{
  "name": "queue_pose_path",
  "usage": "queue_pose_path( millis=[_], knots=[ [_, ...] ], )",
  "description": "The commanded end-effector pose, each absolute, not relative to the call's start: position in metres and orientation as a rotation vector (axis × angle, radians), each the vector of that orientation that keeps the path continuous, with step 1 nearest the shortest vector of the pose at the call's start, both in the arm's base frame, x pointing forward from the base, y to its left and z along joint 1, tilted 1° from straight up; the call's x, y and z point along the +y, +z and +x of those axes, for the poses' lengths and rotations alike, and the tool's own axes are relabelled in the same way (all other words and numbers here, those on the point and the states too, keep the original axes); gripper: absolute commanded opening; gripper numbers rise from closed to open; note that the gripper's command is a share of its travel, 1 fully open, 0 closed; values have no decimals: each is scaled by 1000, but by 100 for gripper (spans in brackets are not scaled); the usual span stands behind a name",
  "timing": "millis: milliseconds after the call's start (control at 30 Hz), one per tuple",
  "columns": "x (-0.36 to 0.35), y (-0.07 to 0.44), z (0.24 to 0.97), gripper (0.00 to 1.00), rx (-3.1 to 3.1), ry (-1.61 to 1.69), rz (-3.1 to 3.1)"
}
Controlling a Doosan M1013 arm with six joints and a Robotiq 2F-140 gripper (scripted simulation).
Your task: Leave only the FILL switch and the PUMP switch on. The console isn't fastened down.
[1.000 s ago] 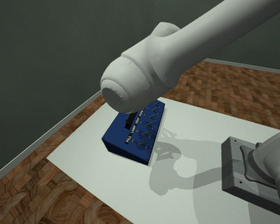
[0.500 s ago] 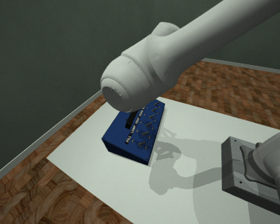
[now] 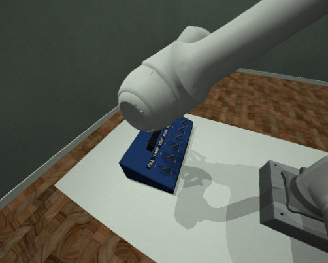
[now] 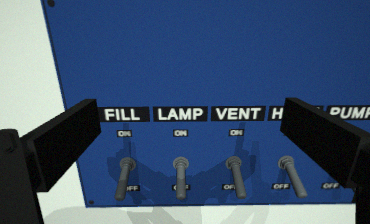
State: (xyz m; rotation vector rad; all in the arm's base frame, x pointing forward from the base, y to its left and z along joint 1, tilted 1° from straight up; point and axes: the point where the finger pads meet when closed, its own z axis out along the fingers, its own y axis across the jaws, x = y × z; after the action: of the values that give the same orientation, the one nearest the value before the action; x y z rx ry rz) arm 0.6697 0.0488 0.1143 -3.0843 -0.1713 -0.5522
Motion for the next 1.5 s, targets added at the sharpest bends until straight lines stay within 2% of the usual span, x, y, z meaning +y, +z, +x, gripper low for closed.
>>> queue_pose_path(
  millis=[0,967,1467],
  knots=[
    [49,115,670,100,-171,-554,-3084],
    [42,115,671,100,-171,-554,-3084],
    [-7,116,676,100,-171,-554,-3084]
  ],
)
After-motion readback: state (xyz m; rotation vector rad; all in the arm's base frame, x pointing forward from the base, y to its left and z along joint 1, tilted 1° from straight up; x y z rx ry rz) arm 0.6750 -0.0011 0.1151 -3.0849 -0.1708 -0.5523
